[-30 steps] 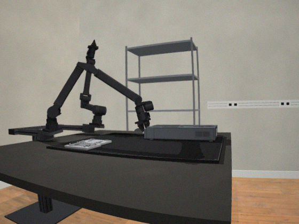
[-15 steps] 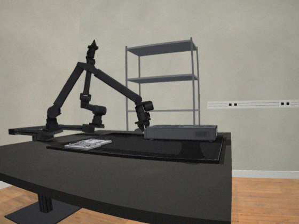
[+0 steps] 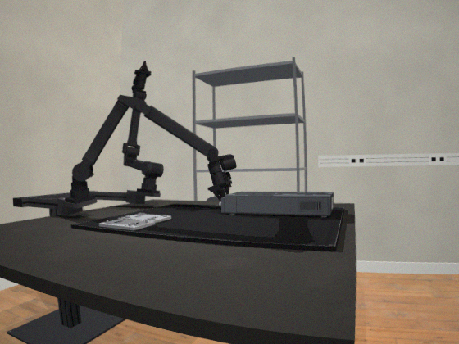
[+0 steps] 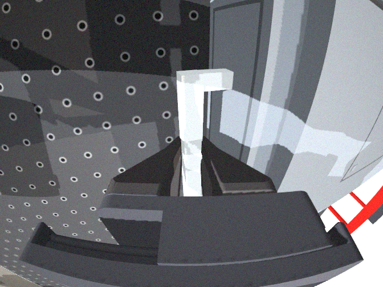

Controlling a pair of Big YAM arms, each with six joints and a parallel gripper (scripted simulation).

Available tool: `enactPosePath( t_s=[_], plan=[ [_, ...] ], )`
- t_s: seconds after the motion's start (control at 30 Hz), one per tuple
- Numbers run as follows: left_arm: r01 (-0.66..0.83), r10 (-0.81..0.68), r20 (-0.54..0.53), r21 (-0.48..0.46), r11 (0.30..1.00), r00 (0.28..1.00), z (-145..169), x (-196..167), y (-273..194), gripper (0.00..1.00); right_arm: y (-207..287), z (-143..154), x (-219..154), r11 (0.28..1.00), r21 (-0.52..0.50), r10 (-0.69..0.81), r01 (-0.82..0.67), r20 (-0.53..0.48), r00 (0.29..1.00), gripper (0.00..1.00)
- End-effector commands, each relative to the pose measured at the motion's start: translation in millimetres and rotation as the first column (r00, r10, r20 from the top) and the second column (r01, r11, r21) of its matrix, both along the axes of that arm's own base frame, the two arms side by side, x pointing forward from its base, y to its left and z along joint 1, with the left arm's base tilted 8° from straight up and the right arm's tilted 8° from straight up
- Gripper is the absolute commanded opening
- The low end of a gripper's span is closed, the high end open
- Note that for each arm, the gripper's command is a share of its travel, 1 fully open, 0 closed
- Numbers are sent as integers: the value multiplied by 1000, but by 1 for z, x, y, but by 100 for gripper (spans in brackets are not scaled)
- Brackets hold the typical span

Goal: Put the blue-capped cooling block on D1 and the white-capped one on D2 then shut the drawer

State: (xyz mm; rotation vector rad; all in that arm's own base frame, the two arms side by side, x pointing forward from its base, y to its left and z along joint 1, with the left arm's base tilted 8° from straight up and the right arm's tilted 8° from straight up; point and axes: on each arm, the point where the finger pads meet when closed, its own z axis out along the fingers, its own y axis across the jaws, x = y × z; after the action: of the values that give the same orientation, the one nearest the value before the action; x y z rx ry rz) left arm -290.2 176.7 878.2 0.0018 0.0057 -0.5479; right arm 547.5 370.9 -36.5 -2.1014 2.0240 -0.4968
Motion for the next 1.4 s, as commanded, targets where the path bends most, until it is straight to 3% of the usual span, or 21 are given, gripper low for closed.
enactPosePath(
  t_s=[0.0,0.37,1.37],
  plan=[
    [-8,8,-29,19,1000,1000,8,18,-14,0,19,8,4,1000,15,20,-20,4,1000,0],
    [-8,8,-29,19,1000,1000,8,18,-14,0,8,-11,-7,1000,-3,13,-13,-21,1000,0],
    [-8,8,-29,19,1000,1000,8,18,-14,0,3,-11,-7,1000,-13,13,-14,-31,999,0]
  ],
)
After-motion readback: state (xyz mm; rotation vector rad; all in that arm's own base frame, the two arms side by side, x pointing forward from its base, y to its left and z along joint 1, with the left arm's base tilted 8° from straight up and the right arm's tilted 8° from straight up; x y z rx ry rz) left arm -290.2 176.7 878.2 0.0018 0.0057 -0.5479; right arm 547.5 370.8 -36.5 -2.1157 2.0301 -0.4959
